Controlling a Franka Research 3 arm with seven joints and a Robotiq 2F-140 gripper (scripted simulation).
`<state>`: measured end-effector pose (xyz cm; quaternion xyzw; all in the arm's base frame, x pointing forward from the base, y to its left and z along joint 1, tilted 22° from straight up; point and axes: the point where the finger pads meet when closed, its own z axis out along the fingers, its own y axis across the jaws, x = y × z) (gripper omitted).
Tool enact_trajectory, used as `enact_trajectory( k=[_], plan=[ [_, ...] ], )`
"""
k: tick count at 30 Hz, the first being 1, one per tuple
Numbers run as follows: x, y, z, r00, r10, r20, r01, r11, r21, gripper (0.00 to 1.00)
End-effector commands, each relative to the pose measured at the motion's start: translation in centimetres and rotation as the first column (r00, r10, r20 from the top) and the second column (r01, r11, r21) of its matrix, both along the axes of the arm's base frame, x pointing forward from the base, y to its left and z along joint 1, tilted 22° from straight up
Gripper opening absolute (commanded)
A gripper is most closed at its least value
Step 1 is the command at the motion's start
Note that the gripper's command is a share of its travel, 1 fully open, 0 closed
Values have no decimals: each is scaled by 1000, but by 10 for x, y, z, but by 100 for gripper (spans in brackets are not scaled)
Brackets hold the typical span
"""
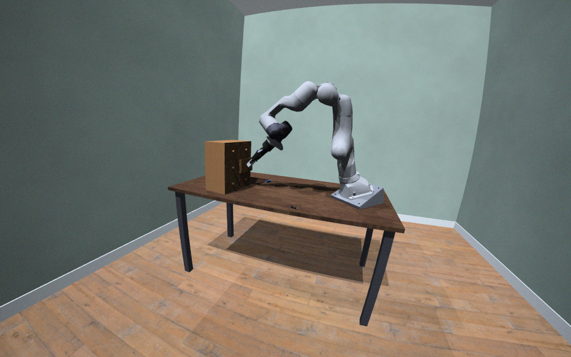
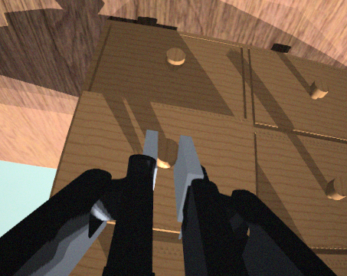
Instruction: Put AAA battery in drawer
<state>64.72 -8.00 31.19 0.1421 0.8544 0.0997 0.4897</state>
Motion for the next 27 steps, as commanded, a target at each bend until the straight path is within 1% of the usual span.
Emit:
enact_trajectory(
  k=[1, 11, 13, 27],
  plan=[
    [-4, 1, 0, 1000, 4, 4, -4, 1000, -5, 17],
    [-18, 5, -4, 1000, 4, 4, -4, 1000, -5, 17],
    [-18, 5, -4, 1000, 4, 4, -4, 1000, -5, 17],
    [-35, 8, -8, 1000, 4, 4, -4, 1000, -5, 17]
  ],
)
